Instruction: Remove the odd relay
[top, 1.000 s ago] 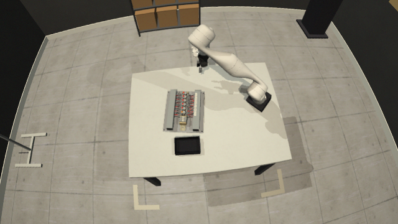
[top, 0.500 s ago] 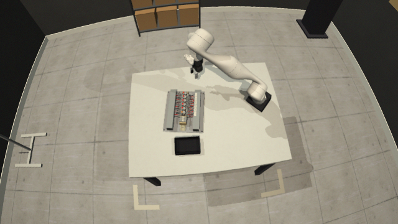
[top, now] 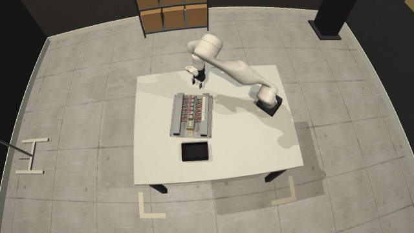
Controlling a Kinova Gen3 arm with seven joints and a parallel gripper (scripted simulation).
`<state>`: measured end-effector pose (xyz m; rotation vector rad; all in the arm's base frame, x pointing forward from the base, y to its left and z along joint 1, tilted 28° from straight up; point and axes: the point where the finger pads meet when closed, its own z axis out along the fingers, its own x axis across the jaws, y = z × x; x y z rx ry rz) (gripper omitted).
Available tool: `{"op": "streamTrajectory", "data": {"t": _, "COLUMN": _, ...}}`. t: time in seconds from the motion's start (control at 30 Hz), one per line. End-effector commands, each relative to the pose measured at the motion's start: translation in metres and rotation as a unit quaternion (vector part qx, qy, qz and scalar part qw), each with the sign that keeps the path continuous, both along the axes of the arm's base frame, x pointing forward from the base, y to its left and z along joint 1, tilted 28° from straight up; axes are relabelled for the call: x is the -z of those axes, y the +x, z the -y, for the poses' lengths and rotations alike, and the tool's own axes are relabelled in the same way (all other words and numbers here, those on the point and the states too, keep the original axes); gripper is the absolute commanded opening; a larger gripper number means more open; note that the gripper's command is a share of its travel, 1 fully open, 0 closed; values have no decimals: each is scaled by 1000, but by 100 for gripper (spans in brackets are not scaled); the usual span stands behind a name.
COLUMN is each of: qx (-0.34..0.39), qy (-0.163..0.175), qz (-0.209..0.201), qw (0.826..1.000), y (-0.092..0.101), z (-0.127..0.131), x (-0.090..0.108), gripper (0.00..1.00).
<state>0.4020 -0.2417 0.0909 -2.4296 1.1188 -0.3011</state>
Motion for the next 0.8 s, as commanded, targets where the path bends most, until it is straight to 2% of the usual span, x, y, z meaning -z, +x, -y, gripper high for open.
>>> {"op": "streamTrajectory", "data": {"t": 0.0, "qx": -43, "qy": -21, "qz": 15, "qw": 999, "y": 10, "z": -12, "x": -8, "gripper": 98}}
{"op": "streamTrajectory", "data": {"t": 0.57, "qx": -177, "qy": -81, "qz": 60, "qw": 979, "y": 38, "z": -56, "x": -30, "gripper": 98}}
{"op": "streamTrajectory", "data": {"t": 0.77, "qx": -202, "qy": -92, "qz": 68, "qw": 973, "y": 42, "z": -64, "x": -34, "gripper": 98}}
